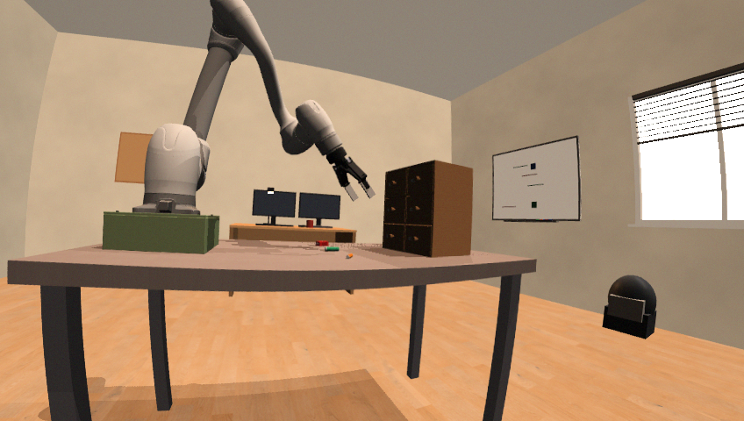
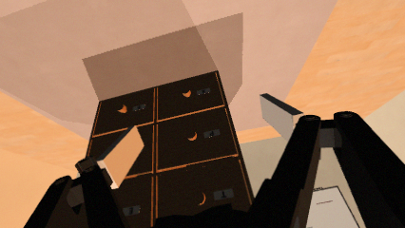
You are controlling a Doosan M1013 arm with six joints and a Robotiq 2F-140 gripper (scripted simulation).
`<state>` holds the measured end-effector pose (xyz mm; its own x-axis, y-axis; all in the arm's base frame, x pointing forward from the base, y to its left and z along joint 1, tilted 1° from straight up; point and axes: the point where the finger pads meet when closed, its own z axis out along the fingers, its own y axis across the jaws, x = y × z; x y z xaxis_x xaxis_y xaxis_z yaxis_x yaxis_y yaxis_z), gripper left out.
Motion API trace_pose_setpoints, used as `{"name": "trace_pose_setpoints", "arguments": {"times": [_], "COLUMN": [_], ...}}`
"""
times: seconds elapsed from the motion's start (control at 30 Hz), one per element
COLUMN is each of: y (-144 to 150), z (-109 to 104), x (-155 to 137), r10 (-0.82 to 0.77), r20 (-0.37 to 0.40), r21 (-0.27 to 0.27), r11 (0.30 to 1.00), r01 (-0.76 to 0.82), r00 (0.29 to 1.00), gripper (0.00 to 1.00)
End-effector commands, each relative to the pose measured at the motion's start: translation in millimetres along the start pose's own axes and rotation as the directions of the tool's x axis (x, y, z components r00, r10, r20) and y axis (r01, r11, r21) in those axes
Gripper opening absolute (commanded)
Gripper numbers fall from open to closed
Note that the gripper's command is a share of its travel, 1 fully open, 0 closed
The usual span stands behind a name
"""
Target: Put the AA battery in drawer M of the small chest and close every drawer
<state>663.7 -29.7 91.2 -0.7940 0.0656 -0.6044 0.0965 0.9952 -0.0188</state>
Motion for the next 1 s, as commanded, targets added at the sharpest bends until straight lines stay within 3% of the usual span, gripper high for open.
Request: {"name": "trace_pose_setpoints", "arguments": {"times": [0.0,0.37,0.43,0.73,0.97], "y": [0.6,-0.5,-0.5,-1.2,-1.6], "z": [-5.8,-35.5,-35.5,-55.2,-65.0], "x": [-4.8,-1.0,-1.0,1.5,2.8], "r10": [-0.004,-0.013,-0.013,-0.018,-0.02], "r20": [-0.038,-0.29,-0.29,-0.447,-0.522], "r21": [-0.035,-0.034,-0.034,-0.034,-0.034], "r11": [0.999,0.999,0.999,0.999,0.999], "r01": [0.003,0.003,0.003,0.003,0.003], "r00": [0.999,0.957,0.957,0.894,0.853], "gripper": [1.0,1.0,1.0,1.0,1.0]}}
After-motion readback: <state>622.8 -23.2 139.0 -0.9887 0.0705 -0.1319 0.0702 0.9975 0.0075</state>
